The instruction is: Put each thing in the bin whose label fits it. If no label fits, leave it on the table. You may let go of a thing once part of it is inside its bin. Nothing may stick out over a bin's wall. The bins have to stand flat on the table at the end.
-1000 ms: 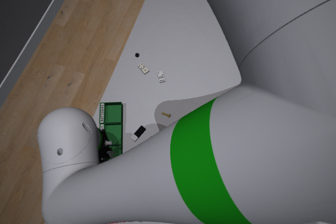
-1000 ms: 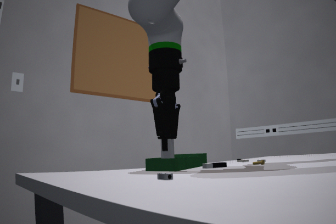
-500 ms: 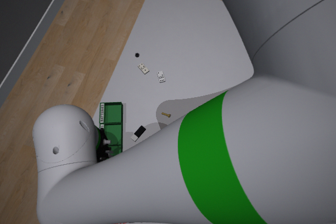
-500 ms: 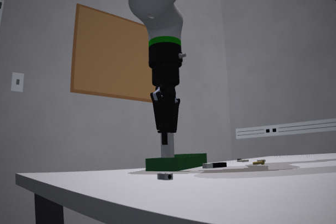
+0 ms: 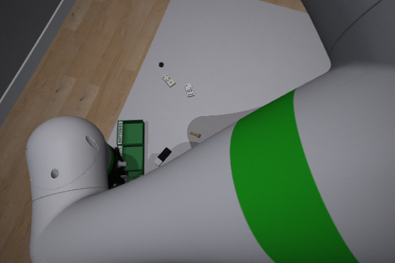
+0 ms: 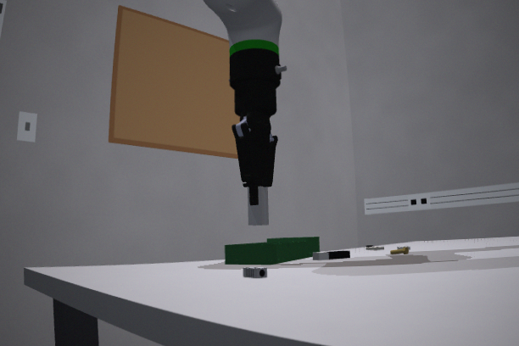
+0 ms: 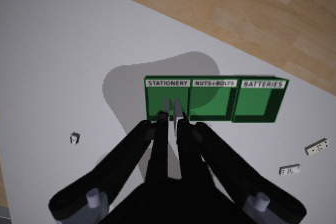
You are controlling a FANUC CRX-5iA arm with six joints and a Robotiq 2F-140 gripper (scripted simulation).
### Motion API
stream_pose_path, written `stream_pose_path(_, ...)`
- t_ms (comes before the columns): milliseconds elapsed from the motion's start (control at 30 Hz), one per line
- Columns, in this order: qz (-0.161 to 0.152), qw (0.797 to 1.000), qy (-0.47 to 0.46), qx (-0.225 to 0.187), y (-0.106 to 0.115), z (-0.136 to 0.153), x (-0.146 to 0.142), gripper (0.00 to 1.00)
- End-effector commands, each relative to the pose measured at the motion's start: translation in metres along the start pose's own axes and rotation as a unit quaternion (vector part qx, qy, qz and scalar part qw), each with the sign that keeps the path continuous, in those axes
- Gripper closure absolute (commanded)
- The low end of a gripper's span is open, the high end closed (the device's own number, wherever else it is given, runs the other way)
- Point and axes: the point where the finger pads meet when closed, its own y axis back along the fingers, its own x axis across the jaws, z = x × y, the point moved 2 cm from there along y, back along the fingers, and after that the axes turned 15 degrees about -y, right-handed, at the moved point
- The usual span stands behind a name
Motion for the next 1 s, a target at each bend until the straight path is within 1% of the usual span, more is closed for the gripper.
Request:
stream_pose_path(0,0.0,1.0,0.0,0.0,0.005,0.0,0.0,0.85)
stream_pose_path(33,0.0,1.0,0.0,0.0,0.005,0.0,0.0,0.85)
stream_pose_path(400,0.0,1.0,0.0,0.0,0.096,0.0,0.0,0.85)
stream_pose_path(467,0.0,1.0,0.0,0.0,0.096,0.0,0.0,0.85)
stream_pose_path(567,0.0,1.0,0.0,0.0,0.121,0.0,0.0,0.85)
stream_pose_path(800,0.0,1.0,0.0,0.0,0.122,0.0,0.0,0.85)
stream_pose_path(833,0.0,1.0,-0.025,0.0,0.12,-0.001,0.008,0.73)
stream_pose_path(900,0.0,0.997,-0.075,0.0,0.116,-0.002,0.024,0.73)
stream_pose_path(967,0.0,0.994,-0.105,0.0,0.112,-0.003,0.04,0.73)
